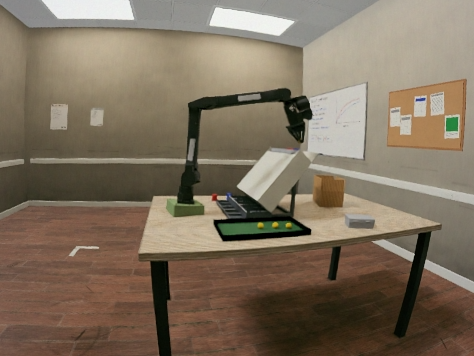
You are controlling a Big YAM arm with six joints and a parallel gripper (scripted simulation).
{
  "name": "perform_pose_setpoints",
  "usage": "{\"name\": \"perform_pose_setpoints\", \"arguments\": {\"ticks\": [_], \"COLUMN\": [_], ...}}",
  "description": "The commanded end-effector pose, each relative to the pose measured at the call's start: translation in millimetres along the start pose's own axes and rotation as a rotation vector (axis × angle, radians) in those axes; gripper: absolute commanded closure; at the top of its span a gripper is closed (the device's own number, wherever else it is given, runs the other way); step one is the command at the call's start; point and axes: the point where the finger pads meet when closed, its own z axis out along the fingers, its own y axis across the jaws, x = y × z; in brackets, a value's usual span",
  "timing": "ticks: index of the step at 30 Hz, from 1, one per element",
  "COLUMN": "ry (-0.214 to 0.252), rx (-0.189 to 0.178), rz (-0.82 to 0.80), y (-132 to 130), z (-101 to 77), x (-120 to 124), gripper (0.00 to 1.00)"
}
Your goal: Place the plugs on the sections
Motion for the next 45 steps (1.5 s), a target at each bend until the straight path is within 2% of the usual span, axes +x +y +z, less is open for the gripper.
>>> {"name": "perform_pose_setpoints", "arguments": {"ticks": [1, 20, 37, 45], "ry": [-0.052, -0.022, -0.013, -0.029], "rx": [0.012, 0.006, 0.007, 0.009], "rz": [-0.007, -0.002, 0.000, -0.002], "y": [4.1, 4.3, 3.9, 4.1], "z": [-18.1, -18.2, -18.7, -18.6], "x": [-21.9, -22.4, -22.1, -22.4], "gripper": [1.00, 1.00, 1.00, 1.00]}}
